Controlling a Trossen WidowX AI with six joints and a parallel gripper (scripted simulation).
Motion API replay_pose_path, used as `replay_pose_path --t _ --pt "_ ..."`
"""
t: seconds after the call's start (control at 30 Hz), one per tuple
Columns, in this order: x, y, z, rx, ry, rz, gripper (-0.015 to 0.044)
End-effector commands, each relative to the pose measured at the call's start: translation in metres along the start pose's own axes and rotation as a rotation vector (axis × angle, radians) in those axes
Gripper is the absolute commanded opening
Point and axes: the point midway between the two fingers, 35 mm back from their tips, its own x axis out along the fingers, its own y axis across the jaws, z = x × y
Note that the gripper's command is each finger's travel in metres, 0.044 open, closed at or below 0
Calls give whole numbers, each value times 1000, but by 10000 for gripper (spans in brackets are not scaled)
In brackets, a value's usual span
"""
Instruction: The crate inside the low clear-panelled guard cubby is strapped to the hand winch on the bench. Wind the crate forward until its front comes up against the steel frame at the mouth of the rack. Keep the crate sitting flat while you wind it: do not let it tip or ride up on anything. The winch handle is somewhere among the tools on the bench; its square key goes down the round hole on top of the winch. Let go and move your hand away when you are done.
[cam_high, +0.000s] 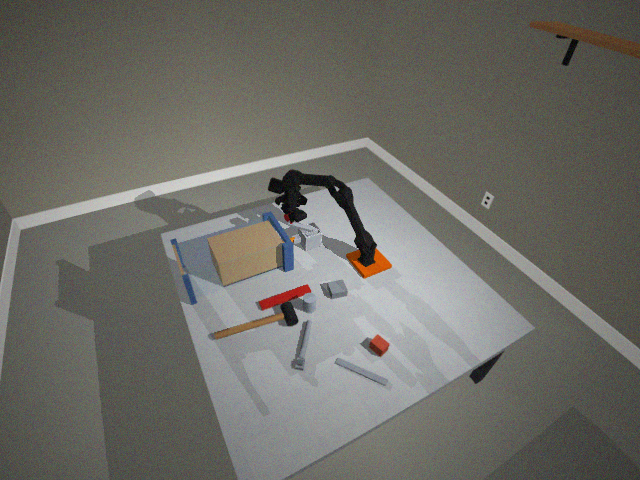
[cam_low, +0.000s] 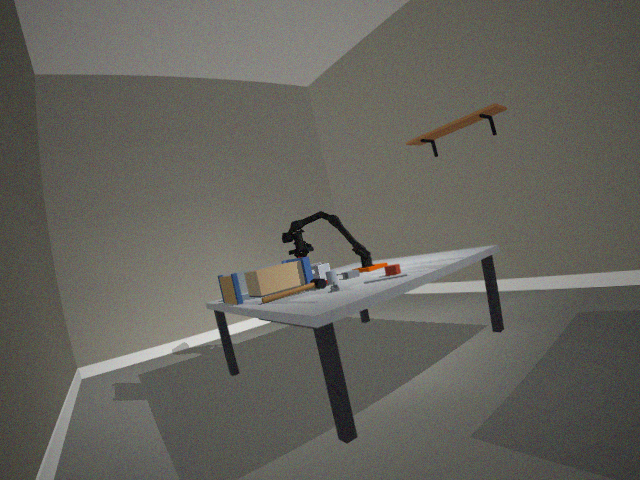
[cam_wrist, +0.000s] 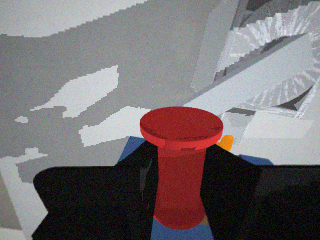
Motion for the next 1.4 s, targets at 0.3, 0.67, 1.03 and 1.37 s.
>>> replay_pose_path --t 0.3,0.67,1.03,1.37 --pt "0 -29 -28 -36 20 -30 0" --pt "-1 -42 -36 -36 21 -31 0" --pt "-1 -57 -41 -36 21 -32 0" --pt "-1 -71 -44 -36 21 -33 0"
